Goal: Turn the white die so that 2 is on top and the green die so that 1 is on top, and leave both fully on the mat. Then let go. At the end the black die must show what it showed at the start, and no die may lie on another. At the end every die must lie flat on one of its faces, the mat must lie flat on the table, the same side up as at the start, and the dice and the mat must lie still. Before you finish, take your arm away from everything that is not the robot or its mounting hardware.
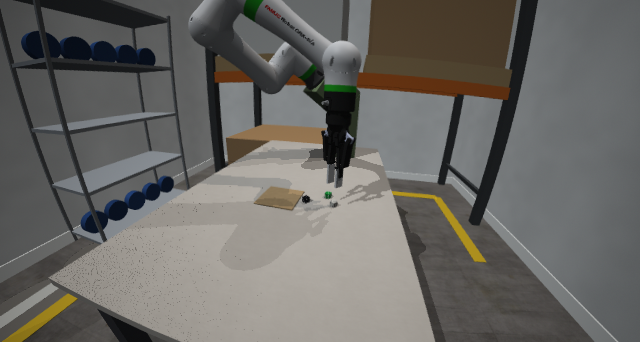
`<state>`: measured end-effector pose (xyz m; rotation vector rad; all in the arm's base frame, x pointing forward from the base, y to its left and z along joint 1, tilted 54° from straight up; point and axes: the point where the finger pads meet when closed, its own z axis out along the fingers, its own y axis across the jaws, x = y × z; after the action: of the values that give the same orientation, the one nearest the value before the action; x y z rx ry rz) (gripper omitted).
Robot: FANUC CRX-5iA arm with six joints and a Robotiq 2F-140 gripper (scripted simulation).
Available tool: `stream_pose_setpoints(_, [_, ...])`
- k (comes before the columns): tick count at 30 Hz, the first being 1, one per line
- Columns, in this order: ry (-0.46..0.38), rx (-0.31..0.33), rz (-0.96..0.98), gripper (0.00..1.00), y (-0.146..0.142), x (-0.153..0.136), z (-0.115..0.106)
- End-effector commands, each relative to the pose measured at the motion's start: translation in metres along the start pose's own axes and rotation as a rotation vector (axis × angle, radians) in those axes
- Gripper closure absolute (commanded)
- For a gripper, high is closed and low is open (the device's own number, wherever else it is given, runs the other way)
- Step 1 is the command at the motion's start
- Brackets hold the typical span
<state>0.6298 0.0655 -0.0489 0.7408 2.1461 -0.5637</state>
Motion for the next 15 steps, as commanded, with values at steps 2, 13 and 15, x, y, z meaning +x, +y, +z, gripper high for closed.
stream_pose_setpoints(2, [0.0, 0.0, 0.0, 0.79, 0.0002, 0.0001, -0.0002])
stream_pose_setpoints(13, [-0.001, 0.0, 0.0, 0.79, 0.0002, 0.0, 0.0007])
stream_pose_setpoints(15, [-0.001, 0.0, 0.0, 0.79, 0.0002, 0.0, 0.0011])
